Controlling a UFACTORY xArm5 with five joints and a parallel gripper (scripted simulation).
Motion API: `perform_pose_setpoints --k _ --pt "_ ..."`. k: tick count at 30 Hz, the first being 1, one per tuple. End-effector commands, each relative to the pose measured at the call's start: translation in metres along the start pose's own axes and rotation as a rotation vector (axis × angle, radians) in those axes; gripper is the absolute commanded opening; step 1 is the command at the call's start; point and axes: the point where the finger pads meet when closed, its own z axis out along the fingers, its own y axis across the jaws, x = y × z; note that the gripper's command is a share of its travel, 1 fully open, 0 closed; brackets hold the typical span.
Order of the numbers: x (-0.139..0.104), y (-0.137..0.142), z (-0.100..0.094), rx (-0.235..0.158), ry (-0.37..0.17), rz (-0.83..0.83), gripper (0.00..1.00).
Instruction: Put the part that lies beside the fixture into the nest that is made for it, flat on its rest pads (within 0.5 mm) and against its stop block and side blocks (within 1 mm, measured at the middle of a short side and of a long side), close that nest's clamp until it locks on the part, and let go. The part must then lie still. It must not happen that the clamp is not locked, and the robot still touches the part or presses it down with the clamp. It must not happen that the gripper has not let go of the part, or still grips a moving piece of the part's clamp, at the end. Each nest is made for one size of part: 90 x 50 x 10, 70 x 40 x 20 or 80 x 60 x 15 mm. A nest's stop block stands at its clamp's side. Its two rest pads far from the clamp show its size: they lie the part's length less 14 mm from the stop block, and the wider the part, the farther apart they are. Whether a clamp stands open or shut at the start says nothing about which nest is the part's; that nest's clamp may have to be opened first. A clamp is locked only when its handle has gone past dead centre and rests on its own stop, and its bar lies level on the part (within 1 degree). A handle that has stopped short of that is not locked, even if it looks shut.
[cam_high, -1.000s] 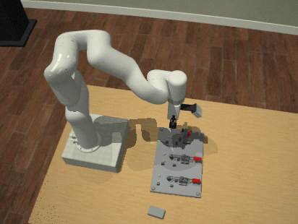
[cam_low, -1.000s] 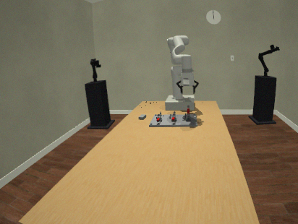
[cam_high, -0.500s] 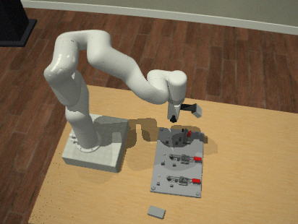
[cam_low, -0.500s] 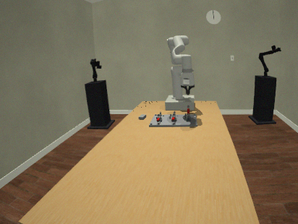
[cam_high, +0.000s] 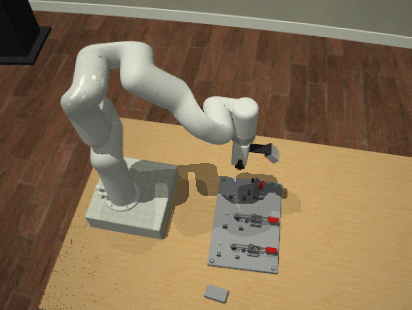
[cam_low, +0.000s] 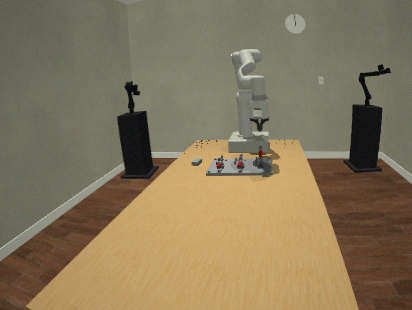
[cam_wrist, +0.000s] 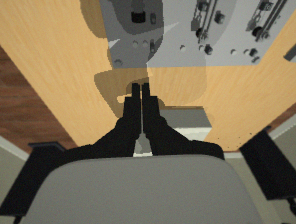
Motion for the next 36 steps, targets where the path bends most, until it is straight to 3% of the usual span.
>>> perform_pose_setpoints --k 1,5,6,36 --pt "0.0011 -0.0003 -0.0013 0.001 0.004 0.000 0.00" --pt "0.0011 -0.0003 -0.0013 0.001 0.004 0.000 0.00" --pt "0.0011 -0.0003 -0.0013 0.001 0.004 0.000 0.47" --pt "0.0011 -0.0003 -0.0013 0.001 0.004 0.000 0.47"
